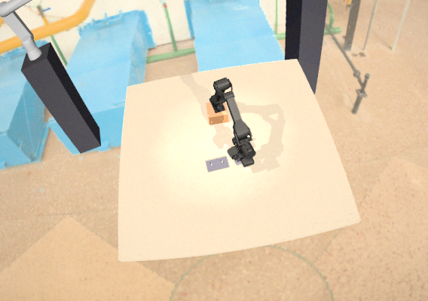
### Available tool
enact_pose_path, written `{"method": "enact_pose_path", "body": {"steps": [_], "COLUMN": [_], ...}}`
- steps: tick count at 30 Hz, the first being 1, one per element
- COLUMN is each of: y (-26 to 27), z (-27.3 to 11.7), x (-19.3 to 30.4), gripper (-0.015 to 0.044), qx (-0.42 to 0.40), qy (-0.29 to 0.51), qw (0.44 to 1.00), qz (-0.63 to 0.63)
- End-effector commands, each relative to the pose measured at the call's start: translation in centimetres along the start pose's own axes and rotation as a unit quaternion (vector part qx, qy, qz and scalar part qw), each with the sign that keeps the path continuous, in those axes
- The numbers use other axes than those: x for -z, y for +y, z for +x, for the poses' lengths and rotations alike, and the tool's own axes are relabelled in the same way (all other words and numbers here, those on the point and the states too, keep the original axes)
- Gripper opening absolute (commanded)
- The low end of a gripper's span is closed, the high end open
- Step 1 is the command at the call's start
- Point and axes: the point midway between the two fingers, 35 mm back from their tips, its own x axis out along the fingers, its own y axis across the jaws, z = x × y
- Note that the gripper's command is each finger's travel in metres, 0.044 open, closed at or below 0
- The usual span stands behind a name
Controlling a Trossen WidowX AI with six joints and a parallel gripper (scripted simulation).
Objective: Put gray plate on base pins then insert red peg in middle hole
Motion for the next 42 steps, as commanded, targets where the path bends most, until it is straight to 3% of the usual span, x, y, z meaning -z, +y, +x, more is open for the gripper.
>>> {"method": "enact_pose_path", "body": {"steps": [1, 35, 42], "y": [0.6, 0.6, 0.5], "z": [-1.6, -12.5, -12.4], "x": [0.2, 0.4, 0.0], "gripper": [0.0, 0.0, 0.0], "qx": [-0.006, -0.007, -0.007], "qy": [0.003, 0.003, 0.003], "qw": [1.0, 1.0, 1.0], "qz": [-0.001, -0.001, 0.0]}}
